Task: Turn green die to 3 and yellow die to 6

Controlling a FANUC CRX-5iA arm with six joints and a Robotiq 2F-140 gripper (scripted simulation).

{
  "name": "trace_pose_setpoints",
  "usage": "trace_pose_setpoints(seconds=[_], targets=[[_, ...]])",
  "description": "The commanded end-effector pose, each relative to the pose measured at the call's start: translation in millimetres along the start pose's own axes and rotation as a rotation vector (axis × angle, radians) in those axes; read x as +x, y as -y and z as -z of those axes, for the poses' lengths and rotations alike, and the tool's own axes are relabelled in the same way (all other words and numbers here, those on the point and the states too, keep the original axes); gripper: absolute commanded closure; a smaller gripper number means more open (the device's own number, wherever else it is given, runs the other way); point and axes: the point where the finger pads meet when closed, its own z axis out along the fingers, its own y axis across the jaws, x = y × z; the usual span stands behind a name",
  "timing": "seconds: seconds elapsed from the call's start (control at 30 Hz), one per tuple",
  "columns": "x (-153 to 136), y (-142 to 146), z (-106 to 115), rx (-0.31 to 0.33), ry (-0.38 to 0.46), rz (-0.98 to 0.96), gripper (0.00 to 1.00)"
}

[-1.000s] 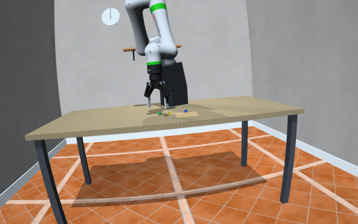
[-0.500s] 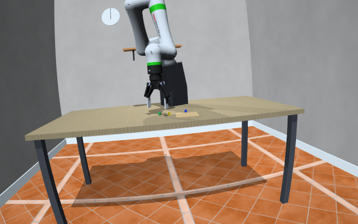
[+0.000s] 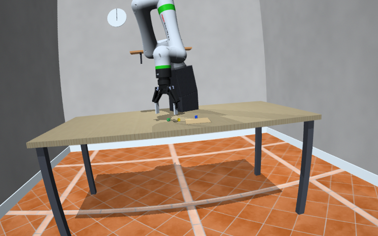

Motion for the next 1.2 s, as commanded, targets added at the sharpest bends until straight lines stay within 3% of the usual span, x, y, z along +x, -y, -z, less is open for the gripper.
trace_pose_setpoints(seconds=[0.0,0.47,0.9,1.17], targets=[[0.1,0.1,0.1,0.0,0.0,0.0,0.0],[-1.0,4.2,0.1,0.0,0.0,0.0,0.0],[-16.4,59.0,0.1,0.0,0.0,0.0,0.0],[-18.5,66.3,0.1,0.0,0.0,0.0,0.0]])
